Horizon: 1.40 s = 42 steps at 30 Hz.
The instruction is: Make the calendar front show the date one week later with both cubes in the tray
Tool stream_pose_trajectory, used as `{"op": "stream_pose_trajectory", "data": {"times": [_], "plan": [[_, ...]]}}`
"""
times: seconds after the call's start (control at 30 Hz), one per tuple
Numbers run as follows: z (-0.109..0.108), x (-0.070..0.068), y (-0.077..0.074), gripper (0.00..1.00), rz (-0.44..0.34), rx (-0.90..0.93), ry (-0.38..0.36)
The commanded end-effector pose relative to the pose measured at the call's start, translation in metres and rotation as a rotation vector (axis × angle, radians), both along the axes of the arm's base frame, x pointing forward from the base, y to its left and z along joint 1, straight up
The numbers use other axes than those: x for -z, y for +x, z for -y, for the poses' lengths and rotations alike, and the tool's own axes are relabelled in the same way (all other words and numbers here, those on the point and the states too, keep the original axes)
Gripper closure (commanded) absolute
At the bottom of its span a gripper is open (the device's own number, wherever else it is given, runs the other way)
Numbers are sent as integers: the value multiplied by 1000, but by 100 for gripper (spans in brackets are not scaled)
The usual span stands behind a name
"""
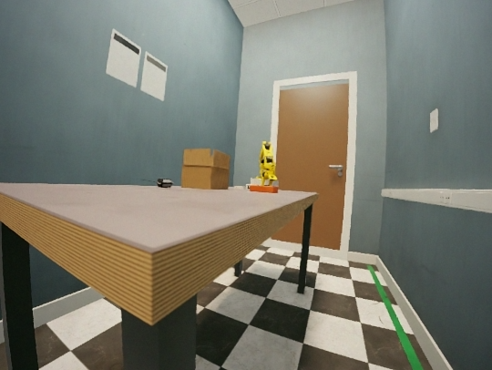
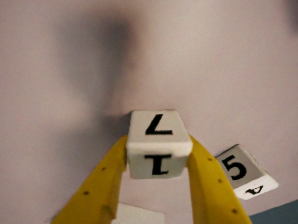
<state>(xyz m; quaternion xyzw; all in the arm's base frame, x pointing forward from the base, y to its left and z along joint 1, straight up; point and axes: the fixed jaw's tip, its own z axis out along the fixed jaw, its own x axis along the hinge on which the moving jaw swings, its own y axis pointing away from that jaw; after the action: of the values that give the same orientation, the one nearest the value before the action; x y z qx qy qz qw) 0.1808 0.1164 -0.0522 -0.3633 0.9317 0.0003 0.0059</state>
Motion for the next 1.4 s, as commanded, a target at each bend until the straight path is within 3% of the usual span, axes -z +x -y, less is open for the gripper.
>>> {"op": "stream_pose_trajectory", "data": {"times": [0.0,0.67,1.37], "plan": [[1,-1,0,100,-12,-5,-5],[0,-45,-2,100,-12,-5,-5],[0,-47,-2,100,-11,-32,-5]]}}
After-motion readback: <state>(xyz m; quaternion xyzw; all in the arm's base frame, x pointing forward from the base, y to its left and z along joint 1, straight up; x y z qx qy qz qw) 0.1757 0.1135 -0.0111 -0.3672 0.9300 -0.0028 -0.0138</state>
